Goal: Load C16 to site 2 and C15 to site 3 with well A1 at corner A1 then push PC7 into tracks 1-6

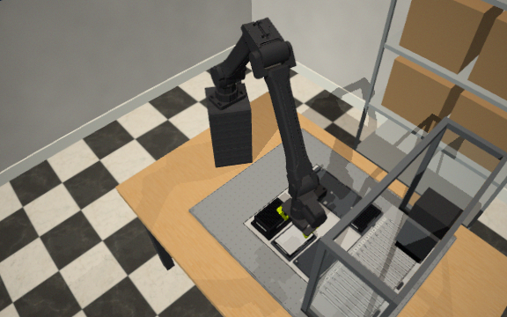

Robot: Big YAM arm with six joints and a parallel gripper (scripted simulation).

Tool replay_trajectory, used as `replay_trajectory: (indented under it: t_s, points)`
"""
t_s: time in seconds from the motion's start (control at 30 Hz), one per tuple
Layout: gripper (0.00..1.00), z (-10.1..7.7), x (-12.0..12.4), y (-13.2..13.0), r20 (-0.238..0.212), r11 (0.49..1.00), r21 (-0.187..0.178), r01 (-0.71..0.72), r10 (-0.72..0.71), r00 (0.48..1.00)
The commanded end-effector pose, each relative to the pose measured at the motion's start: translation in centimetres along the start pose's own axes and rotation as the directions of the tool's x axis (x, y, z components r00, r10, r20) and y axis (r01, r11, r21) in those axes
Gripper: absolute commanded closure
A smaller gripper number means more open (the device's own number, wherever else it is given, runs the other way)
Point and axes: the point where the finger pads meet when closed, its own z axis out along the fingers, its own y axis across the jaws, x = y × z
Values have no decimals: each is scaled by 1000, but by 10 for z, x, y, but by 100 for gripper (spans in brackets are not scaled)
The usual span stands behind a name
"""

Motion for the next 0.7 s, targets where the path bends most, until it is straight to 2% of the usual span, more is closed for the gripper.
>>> replay_trajectory:
  t_s: [0.0, 0.1, 0.23, 0.27, 0.33, 0.63, 0.67]
  points:
    - [0, 6, 13, -17, -5, 999, 35, -3, 3, 1000]
    - [0, 17, 9, -9, -2, 1000, 21, 2, -2, 1000]
    - [0, 20, 6, -18, -5, 999, 34, 10, -10, 1000]
    - [0, 26, 4, -8, -1, 1000, 18, 10, -10, 1000]
    - [0, 28, 6, -18, -5, 999, 34, 9, -9, 1000]
    - [0, 52, 6, -16, -4, 999, 32, 8, -8, 1000]
    - [0, 55, 5, -9, -1, 1000, 20, 8, -8, 1000]
